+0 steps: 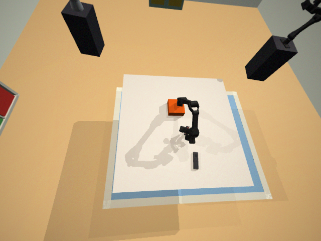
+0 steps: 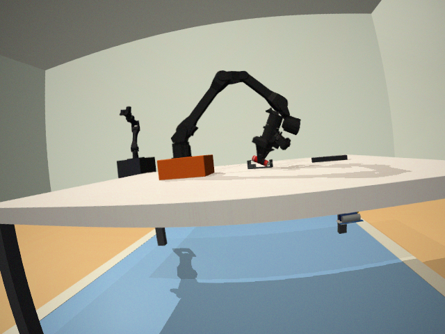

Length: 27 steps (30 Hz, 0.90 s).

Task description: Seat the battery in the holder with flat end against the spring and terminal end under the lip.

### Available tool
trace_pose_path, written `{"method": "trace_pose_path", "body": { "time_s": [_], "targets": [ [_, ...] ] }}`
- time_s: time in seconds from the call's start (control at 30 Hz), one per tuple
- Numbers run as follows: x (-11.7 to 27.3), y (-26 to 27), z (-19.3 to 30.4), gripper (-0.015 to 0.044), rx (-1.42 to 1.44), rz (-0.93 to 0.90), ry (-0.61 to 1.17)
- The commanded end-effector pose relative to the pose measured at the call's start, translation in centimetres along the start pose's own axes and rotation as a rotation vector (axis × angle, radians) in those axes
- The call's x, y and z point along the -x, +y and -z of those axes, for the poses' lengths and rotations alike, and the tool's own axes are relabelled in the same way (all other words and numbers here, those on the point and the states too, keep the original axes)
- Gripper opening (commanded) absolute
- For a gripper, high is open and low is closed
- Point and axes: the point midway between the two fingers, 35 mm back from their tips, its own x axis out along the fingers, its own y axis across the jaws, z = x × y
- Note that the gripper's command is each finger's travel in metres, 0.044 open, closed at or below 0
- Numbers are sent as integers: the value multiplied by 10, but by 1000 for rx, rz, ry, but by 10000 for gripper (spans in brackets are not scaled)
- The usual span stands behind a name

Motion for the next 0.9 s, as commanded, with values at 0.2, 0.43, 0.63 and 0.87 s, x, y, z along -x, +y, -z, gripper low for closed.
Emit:
{"method": "trace_pose_path", "body": {
  "time_s": [0.2,0.43,0.63,0.87],
  "targets": [
    [-1,1,-5,80,-1,5,-78],
    [-3,1,-5,80,-2,8,-114],
    [-4,1,-4,80,-4,10,-145],
    [-6,1,-3,80,-6,13,-181]
  ]
}}
